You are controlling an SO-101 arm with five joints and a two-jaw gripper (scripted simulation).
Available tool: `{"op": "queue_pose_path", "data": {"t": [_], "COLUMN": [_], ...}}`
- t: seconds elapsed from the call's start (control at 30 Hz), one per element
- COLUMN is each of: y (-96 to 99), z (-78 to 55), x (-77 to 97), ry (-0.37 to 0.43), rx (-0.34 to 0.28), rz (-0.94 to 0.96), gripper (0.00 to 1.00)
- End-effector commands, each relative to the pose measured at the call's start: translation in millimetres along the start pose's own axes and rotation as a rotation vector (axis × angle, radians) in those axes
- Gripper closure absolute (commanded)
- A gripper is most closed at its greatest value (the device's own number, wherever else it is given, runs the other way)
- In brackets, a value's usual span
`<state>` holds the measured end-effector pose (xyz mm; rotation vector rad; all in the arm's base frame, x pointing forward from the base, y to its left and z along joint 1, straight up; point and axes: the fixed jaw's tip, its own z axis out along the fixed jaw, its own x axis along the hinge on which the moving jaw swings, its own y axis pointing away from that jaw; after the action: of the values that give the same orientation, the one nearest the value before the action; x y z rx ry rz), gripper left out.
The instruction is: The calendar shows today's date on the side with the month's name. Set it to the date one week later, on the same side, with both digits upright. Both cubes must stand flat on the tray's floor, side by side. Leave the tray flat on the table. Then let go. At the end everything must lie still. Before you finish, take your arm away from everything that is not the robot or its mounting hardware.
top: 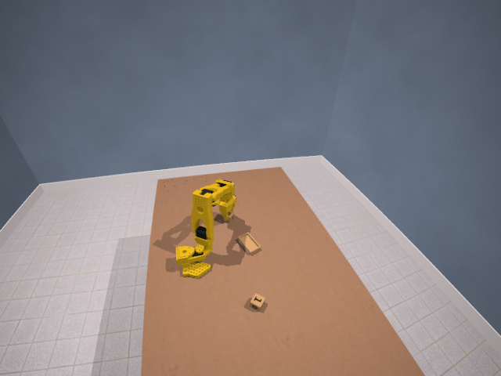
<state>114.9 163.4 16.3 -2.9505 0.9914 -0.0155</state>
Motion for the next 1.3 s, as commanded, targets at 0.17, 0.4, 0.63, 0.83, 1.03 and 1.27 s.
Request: {"op": "queue_pose_path", "data": {"t": [0.17, 0.4, 0.63, 0.83, 1.03, 1.27], "y": [-2.8, -2.8, -2.8, -3.4, -5.2, -5.2], "z": [-2.4, -2.4, -2.4, -5.8, -21.2, -39.8], "x": [-1.6, -1.6, -1.6, -1.6, -1.7, -1.7], "ry": [-0.003, -0.003, -0.003, -0.003, -0.003, -0.003], "rx": [0.023, 0.023, 0.023, 0.023, 0.023, 0.023], "rz": [-0.005, -0.005, -0.005, -0.005, -0.005, -0.005], "gripper": [0.70, 0.65, 0.64, 0.64, 0.64, 0.64]}}
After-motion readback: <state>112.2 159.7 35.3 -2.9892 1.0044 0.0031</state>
